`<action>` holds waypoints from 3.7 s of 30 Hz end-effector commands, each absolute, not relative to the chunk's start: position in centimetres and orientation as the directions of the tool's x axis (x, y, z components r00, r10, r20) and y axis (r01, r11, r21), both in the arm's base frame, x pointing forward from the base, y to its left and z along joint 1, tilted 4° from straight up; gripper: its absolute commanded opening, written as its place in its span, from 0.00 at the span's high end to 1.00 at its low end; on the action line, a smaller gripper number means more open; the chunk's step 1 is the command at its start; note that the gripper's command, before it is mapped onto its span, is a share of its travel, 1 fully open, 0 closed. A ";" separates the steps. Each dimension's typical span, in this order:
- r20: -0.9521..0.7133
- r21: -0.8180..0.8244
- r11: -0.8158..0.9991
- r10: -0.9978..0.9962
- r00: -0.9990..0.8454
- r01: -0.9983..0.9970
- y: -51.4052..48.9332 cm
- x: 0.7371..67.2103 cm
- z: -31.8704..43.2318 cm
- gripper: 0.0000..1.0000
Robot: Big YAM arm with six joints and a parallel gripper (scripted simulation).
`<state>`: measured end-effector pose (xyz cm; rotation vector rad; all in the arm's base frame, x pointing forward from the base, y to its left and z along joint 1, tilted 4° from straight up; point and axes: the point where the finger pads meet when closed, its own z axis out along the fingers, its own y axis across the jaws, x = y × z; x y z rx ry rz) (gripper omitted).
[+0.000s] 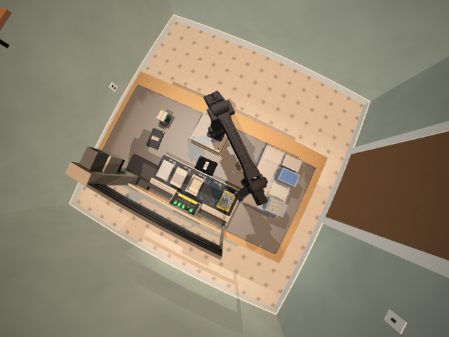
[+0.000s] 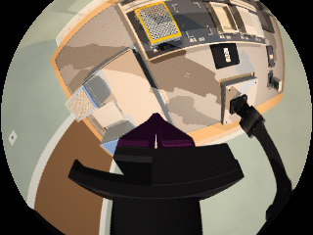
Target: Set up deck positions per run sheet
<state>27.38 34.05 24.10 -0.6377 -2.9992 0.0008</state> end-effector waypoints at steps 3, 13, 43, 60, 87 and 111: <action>0.064 0.008 0.926 0.376 -0.924 0.377 35.0 28.0 24.5 1.00; 0.057 0.016 0.895 0.444 -0.894 0.445 29.3 27.8 25.0 1.00; 0.059 -0.018 0.831 0.556 -0.829 0.556 18.1 26.9 24.6 1.00; 0.054 -0.028 0.757 0.653 -0.756 0.652 12.2 26.5 24.4 1.00; 0.046 -0.054 0.560 0.829 -0.558 0.827 1.4 26.0 24.0 1.00; -0.009 -0.009 0.313 0.950 -0.313 0.950 -8.1 27.7 25.7 1.00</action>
